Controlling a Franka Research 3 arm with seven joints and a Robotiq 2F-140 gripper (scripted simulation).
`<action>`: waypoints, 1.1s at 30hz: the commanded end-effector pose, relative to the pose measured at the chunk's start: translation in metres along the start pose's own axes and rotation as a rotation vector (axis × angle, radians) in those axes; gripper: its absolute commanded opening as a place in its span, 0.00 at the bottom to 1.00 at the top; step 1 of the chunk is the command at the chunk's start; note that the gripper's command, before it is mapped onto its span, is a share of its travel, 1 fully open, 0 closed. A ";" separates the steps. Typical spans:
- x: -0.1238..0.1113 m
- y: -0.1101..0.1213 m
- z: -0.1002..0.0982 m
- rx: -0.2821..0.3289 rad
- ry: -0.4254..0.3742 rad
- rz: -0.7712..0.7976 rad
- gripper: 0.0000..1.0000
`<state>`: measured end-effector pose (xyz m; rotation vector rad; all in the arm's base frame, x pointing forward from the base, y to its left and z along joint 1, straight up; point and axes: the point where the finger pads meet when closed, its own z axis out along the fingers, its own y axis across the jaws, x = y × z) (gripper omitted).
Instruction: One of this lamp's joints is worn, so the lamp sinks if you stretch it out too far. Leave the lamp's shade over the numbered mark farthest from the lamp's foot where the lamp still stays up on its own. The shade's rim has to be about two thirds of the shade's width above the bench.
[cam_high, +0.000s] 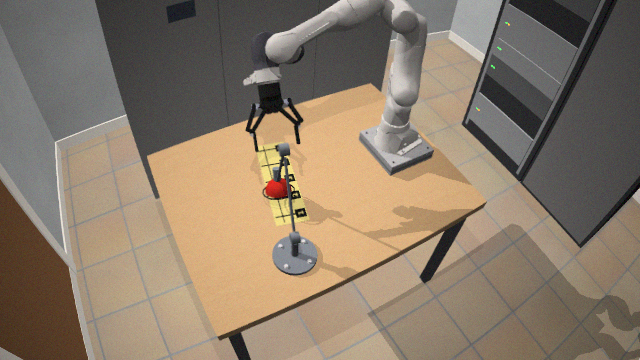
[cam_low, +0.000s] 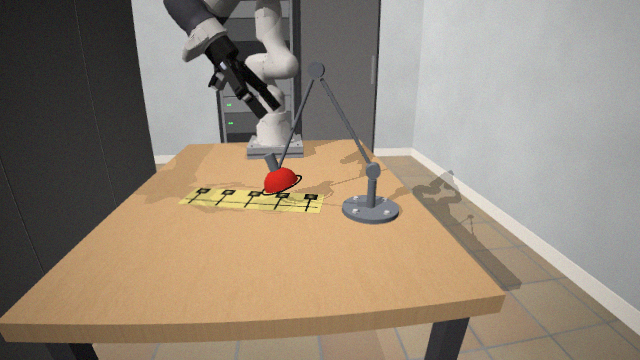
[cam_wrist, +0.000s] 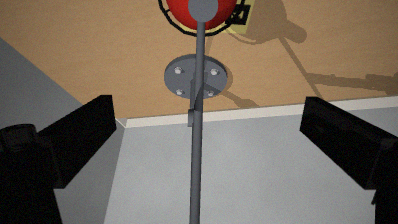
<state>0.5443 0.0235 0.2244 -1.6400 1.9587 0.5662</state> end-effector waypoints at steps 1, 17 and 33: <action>0.000 -0.005 0.008 0.014 -0.002 -0.002 1.00; 0.002 -0.001 0.044 0.001 0.004 0.019 1.00; 0.004 0.004 0.080 -0.013 0.011 0.032 1.00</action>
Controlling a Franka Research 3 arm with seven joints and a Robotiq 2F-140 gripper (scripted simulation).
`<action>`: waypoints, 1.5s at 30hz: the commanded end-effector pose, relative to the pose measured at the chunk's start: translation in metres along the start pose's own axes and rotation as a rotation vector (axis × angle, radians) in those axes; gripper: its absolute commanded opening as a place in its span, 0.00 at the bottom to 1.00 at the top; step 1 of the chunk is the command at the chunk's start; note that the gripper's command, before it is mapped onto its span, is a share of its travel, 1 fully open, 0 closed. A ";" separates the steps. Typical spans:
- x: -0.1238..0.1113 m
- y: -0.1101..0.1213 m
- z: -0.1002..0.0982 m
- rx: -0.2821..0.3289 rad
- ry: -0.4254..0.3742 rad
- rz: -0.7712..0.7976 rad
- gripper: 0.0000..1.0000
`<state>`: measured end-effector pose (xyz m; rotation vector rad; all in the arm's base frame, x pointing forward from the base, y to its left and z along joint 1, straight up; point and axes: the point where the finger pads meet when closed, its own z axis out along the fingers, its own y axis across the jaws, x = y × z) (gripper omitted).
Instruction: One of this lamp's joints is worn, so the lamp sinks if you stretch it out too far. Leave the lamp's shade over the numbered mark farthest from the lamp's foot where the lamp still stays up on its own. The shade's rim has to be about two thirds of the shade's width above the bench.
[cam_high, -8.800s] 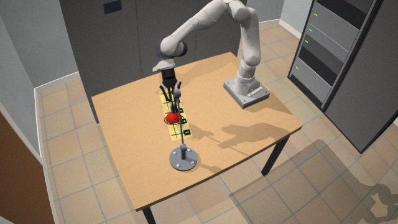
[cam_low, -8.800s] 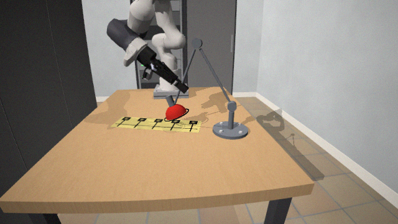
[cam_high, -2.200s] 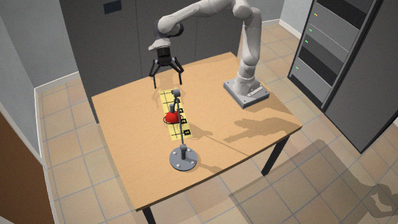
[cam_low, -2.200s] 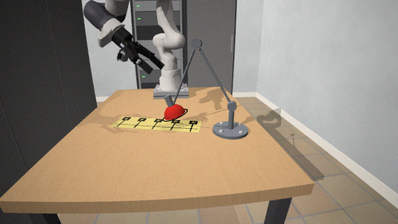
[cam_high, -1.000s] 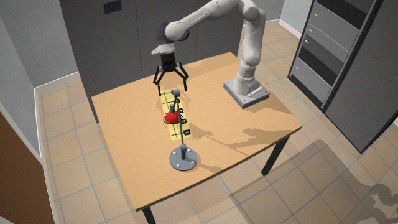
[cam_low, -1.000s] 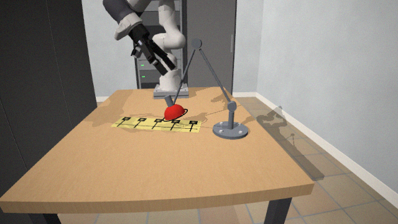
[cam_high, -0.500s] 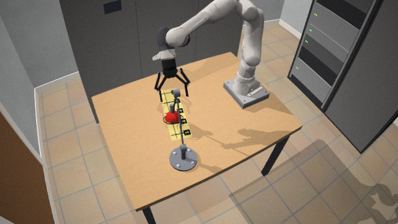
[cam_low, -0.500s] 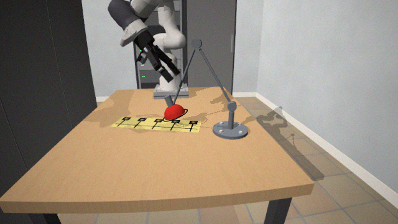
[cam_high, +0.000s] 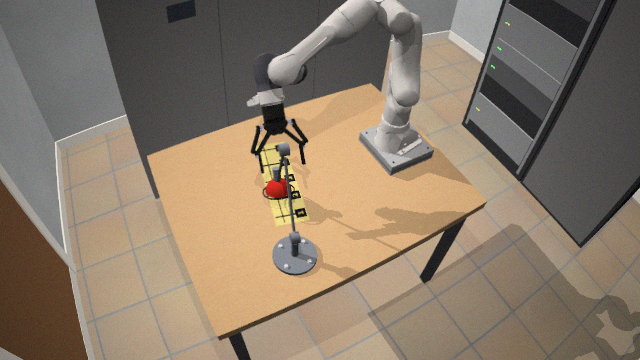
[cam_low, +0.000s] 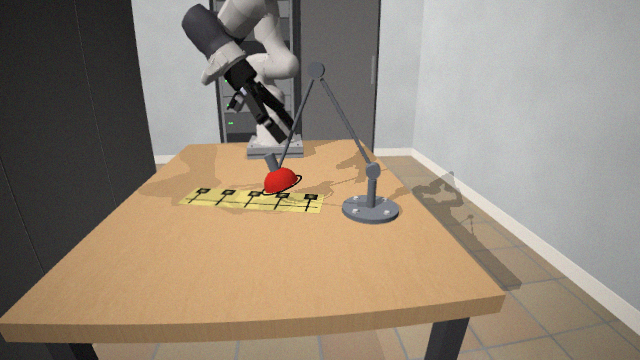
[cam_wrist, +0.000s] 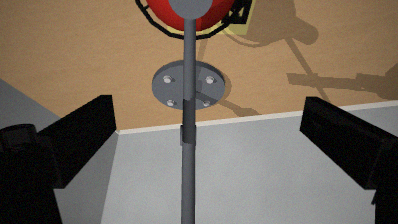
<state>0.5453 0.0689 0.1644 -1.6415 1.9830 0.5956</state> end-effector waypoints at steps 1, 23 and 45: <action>0.001 -0.004 0.008 0.011 0.004 0.012 1.00; 0.001 -0.015 0.018 0.040 0.009 0.018 1.00; 0.002 -0.011 0.019 0.028 0.009 0.011 0.10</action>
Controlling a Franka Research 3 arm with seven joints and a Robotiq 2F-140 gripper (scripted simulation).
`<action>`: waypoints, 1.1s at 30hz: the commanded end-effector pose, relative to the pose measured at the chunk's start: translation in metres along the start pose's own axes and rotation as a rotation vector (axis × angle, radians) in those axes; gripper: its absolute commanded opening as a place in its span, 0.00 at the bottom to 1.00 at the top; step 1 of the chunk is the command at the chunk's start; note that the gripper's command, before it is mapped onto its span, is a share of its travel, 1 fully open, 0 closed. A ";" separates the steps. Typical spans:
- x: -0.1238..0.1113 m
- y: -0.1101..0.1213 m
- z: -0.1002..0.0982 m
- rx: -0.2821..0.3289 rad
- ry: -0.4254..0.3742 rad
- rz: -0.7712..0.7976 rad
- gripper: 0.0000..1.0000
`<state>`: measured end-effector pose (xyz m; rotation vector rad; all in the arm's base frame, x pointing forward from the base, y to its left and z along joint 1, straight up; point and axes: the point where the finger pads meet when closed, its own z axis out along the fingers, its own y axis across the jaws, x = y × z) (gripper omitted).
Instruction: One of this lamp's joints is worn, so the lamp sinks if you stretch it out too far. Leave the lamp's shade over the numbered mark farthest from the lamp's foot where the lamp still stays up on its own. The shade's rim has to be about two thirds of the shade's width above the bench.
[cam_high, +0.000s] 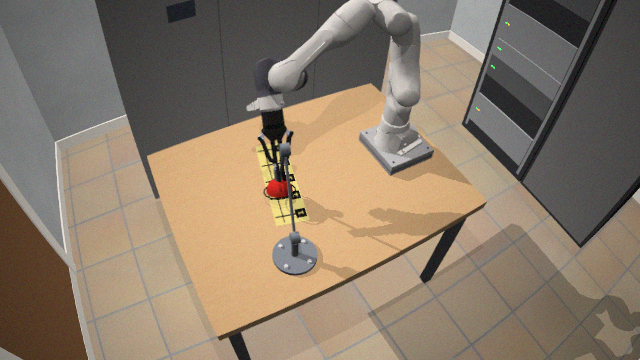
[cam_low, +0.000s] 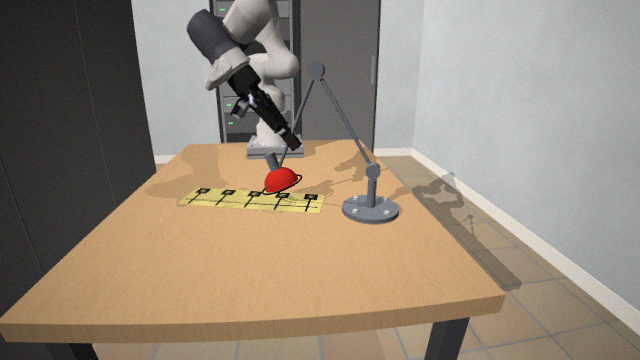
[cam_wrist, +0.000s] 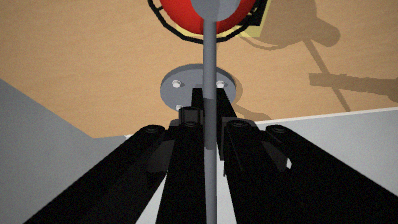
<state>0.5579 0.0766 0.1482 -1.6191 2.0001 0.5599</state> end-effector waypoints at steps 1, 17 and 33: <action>0.000 0.001 0.000 -0.002 -0.001 0.000 0.10; 0.010 -0.001 -0.007 0.005 0.000 0.004 0.10; 0.040 -0.002 -0.024 0.012 -0.001 0.009 0.10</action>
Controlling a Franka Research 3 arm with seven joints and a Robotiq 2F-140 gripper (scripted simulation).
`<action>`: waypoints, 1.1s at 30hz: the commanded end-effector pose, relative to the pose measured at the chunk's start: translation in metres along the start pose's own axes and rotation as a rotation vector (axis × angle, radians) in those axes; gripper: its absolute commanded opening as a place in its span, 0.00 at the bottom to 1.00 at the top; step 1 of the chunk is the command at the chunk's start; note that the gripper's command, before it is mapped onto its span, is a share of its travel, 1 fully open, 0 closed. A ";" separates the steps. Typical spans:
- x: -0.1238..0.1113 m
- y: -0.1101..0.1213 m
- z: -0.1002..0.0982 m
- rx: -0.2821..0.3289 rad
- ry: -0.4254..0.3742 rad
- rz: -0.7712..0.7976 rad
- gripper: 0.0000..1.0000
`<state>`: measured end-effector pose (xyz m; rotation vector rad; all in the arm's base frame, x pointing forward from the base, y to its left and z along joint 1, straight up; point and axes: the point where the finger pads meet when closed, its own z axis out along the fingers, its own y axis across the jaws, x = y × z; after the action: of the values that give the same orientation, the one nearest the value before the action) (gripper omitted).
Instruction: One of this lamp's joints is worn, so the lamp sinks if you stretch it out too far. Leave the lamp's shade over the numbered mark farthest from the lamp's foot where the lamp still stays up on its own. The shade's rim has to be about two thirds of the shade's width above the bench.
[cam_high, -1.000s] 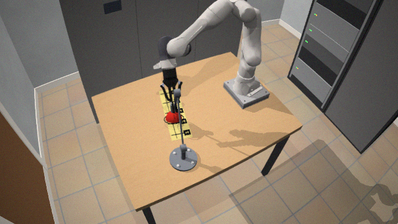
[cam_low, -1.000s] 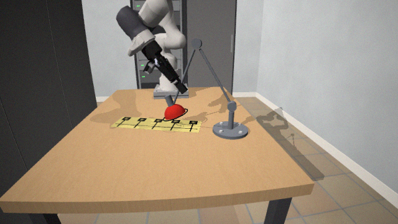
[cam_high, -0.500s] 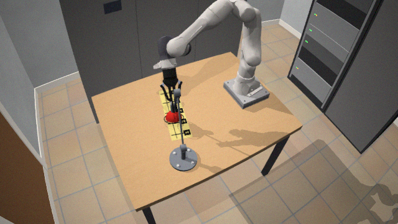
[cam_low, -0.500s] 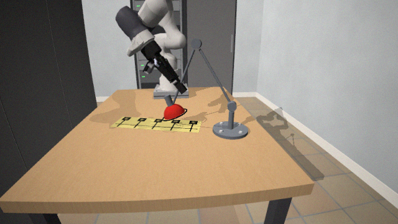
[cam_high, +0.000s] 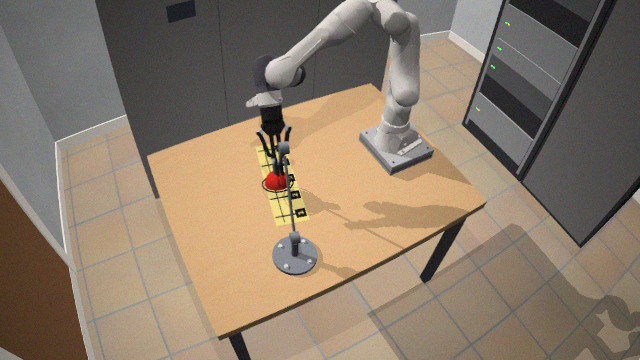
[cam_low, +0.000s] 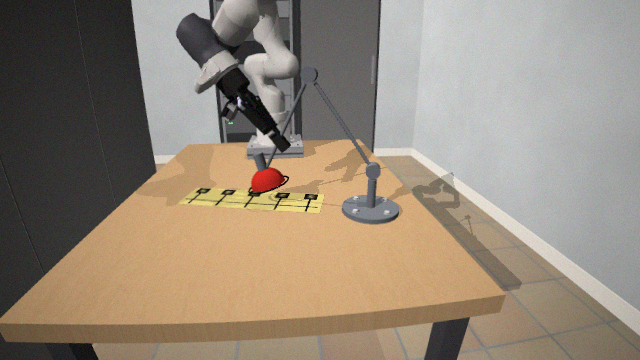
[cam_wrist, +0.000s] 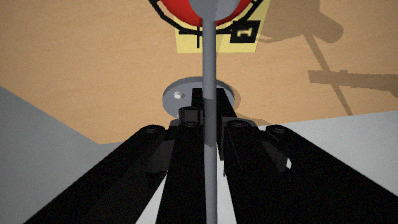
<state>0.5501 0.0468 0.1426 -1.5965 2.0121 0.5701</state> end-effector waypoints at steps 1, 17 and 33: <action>0.014 -0.004 -0.011 0.010 0.006 -0.010 0.10; 0.035 -0.006 -0.024 0.005 0.006 -0.015 0.10; 0.036 -0.007 -0.025 0.005 0.006 -0.015 0.10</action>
<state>0.5435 0.0167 0.1371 -1.6129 1.9985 0.5828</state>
